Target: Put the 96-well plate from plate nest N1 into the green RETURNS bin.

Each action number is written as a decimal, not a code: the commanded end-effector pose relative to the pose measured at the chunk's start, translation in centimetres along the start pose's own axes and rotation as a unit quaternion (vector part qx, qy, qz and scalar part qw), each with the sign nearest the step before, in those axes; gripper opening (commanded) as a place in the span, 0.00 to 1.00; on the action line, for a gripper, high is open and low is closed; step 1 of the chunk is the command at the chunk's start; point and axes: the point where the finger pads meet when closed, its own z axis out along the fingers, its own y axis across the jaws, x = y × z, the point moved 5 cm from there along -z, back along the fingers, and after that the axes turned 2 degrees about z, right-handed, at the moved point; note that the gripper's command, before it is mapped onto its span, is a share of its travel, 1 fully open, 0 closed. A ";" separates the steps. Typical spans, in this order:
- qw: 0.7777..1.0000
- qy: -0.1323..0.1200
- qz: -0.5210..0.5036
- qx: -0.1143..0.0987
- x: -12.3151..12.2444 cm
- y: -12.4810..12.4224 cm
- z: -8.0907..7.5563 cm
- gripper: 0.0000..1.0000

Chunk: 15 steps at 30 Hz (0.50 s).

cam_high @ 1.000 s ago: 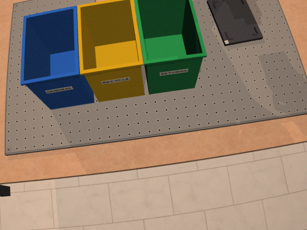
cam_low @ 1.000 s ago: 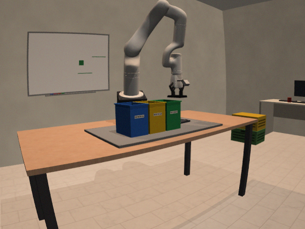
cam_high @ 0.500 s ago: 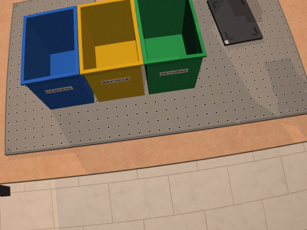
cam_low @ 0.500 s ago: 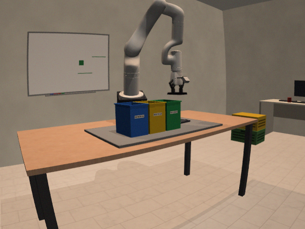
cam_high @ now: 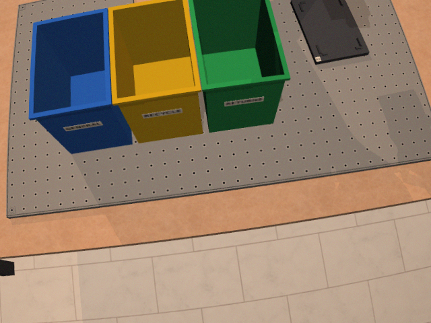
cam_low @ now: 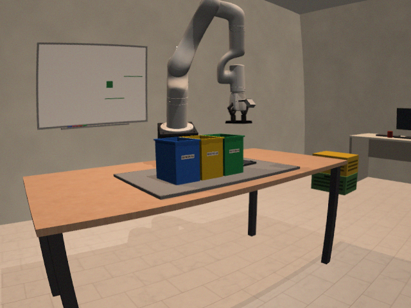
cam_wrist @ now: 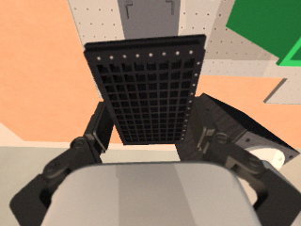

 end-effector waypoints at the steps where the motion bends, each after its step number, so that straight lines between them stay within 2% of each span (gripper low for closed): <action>1: 1.000 -0.002 0.000 -0.003 0.1 -0.1 -0.2 0.00; 9: 1.000 -0.002 0.000 -0.003 0.1 -0.1 -0.2 0.00; 15: 0.999 -0.002 0.043 -0.003 0.6 1.1 -0.2 0.00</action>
